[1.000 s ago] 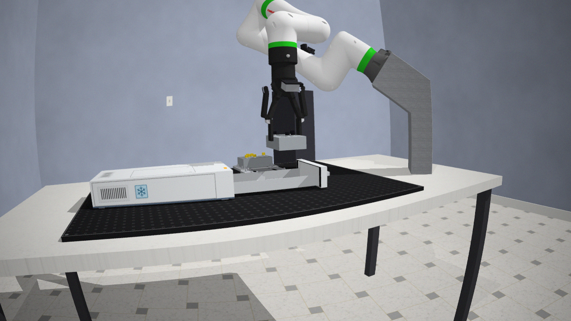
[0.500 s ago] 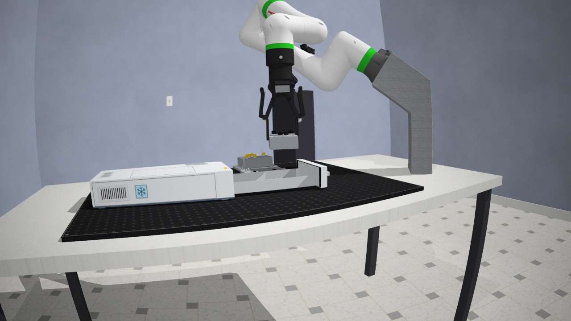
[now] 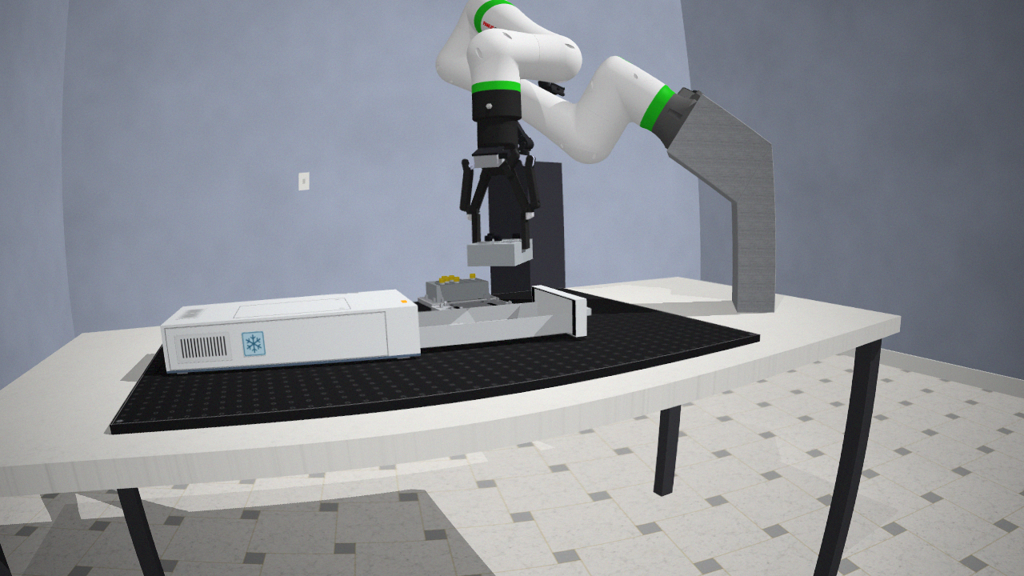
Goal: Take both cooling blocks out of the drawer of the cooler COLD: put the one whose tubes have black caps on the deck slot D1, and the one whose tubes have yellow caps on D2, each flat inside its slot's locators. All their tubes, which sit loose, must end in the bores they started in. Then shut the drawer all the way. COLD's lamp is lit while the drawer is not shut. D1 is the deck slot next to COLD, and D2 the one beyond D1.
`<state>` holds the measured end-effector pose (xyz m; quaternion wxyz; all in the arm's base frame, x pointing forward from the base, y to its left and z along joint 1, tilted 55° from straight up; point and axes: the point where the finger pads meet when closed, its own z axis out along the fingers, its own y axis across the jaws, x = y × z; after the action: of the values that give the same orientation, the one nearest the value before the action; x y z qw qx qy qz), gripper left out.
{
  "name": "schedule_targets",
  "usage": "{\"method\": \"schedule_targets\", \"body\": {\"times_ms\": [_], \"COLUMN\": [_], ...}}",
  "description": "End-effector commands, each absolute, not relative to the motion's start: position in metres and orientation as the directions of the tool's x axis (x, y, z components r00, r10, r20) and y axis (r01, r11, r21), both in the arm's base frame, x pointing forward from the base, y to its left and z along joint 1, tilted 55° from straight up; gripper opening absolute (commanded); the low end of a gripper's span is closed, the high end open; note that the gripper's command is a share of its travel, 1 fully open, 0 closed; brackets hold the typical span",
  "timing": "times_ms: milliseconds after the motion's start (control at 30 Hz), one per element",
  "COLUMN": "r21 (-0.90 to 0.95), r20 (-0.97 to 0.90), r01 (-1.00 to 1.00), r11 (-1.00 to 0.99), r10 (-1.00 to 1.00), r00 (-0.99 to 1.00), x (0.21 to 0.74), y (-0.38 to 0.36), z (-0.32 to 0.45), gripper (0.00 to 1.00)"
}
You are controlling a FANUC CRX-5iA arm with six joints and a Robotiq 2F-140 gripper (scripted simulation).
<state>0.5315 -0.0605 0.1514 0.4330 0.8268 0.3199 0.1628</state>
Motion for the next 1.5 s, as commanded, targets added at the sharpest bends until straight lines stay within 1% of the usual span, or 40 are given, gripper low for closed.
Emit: {"method": "schedule_targets", "body": {"times_ms": [0, 100, 600, 667, 1033, 1467], "r21": [0.819, 0.817, 0.717, 0.717, 0.569, 0.561], "r20": [0.071, 0.093, 0.404, 0.404, 0.594, 0.602], "r01": [0.315, 0.294, -0.033, -0.033, -0.273, -0.285], "r11": [-0.479, -0.495, -0.697, -0.697, -0.775, -0.778], "r10": [0.630, 0.617, 0.376, 0.376, 0.158, 0.146], "r00": [0.773, 0.781, 0.834, 0.834, 0.789, 0.785], "x": [0.528, 0.527, 0.511, 0.511, 0.499, 0.487], "y": [-0.067, -0.069, -0.101, -0.101, -0.124, -0.147], "z": [0.156, 0.157, 0.176, 0.176, 0.189, 0.203], "gripper": [0.10, 0.10, 0.10, 0.10, 0.10, 0.10]}}
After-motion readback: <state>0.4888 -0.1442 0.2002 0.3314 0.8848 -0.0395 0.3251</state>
